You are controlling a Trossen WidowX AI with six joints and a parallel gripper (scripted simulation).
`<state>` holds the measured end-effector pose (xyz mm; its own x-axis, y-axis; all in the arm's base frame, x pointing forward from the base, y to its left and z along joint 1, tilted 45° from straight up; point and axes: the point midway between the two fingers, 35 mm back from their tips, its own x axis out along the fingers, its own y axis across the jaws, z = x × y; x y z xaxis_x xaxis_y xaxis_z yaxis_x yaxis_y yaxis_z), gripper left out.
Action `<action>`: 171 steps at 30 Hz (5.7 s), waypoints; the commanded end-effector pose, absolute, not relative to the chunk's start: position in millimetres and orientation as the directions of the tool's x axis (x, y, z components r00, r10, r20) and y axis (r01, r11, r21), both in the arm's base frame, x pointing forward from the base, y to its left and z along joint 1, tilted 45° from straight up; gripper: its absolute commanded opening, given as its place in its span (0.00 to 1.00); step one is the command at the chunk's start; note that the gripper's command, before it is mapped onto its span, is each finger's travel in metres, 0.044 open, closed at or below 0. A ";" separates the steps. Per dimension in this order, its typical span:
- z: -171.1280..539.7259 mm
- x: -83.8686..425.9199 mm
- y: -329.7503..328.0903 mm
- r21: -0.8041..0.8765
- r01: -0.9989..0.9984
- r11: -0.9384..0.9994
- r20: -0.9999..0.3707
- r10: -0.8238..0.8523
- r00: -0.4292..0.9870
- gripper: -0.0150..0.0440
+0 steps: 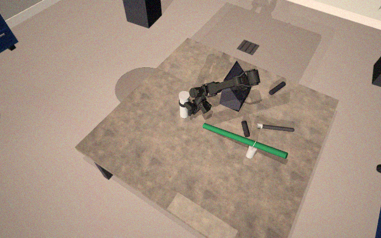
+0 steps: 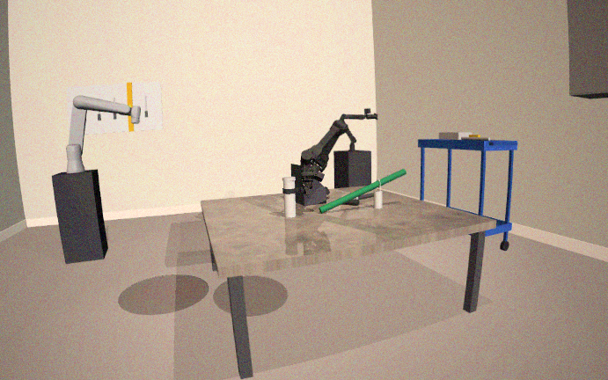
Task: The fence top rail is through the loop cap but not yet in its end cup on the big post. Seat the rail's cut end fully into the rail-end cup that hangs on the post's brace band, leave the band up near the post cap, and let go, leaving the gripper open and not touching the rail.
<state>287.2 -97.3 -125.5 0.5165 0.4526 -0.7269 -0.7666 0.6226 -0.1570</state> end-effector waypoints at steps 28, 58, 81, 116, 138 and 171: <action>-123.5 269.0 -93.4 -0.272 -0.816 0.510 -0.664 0.514 0.543 0.25; -122.4 267.2 -92.4 -0.288 -0.819 0.496 -0.650 0.527 0.547 0.25; -96.1 270.5 -93.8 -0.290 -0.820 0.493 -0.651 0.527 0.547 1.00; 78.7 268.4 -74.5 0.704 -0.016 0.710 -0.587 0.594 0.551 1.00; 58.5 288.0 -10.9 0.290 -0.793 0.535 -0.676 0.701 0.226 1.00; 17.4 293.3 52.9 0.076 -0.983 0.164 -0.704 0.707 0.064 1.00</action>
<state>294.2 45.4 23.9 0.0666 0.7021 -0.7090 -0.9839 0.1643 0.0703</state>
